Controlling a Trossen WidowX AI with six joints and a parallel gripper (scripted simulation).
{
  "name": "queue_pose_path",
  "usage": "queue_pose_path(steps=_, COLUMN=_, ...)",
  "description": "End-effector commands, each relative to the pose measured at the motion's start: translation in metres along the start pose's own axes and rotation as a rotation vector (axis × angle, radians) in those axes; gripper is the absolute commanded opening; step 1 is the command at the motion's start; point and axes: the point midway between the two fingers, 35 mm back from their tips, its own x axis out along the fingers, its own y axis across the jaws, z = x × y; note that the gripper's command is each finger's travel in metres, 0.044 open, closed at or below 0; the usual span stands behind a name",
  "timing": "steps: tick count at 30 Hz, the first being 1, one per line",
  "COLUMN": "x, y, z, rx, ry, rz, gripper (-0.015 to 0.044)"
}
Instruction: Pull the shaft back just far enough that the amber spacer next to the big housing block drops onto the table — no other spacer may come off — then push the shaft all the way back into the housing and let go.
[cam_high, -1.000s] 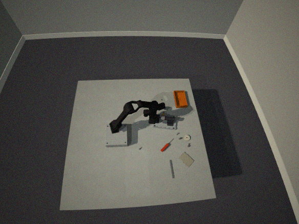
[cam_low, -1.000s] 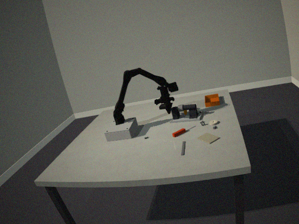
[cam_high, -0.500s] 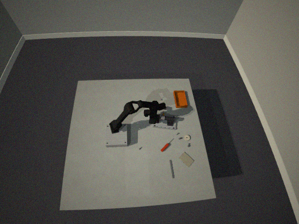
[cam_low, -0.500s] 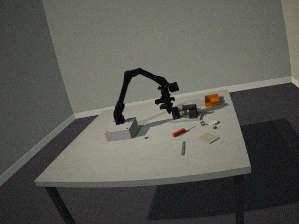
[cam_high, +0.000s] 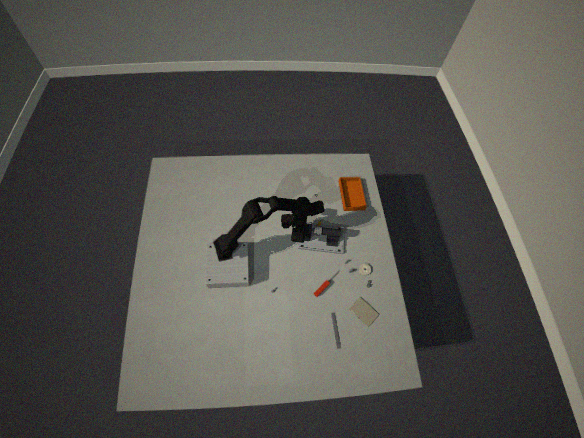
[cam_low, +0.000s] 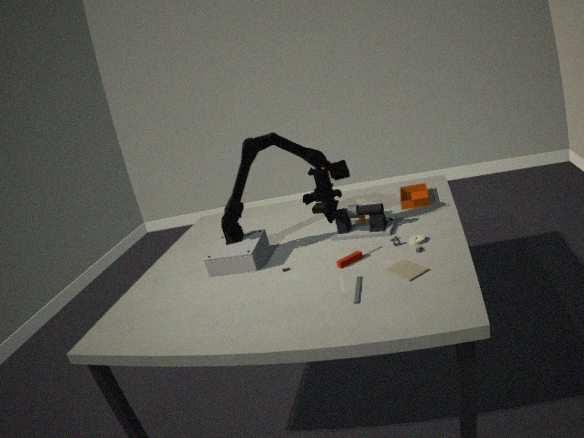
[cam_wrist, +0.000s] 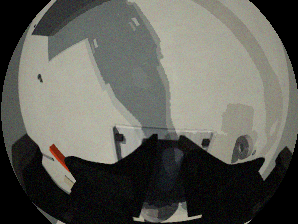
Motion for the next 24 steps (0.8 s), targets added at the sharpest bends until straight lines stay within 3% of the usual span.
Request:
queue_pose_path(steps=1, x=0.000, y=0.000, z=0.000, rx=-0.001, ry=0.000, rz=0.000, gripper=0.0210)
queue_pose_path(steps=6, x=-0.002, y=0.000, z=0.000, rx=-0.001, ry=0.000, rz=0.000, gripper=0.0341)
queue_pose_path(steps=10, x=-0.036, y=-0.001, z=-0.001, rx=-0.002, ry=0.006, rz=0.000, gripper=0.0440)
queue_pose_path(steps=13, x=-0.060, y=0.000, z=0.001, rx=-0.002, ry=0.011, rz=0.000, gripper=0.0440)
queue_pose_path(steps=24, x=-0.063, y=0.014, z=0.027, rx=-0.002, ry=0.008, rz=0.001, gripper=0.0440)
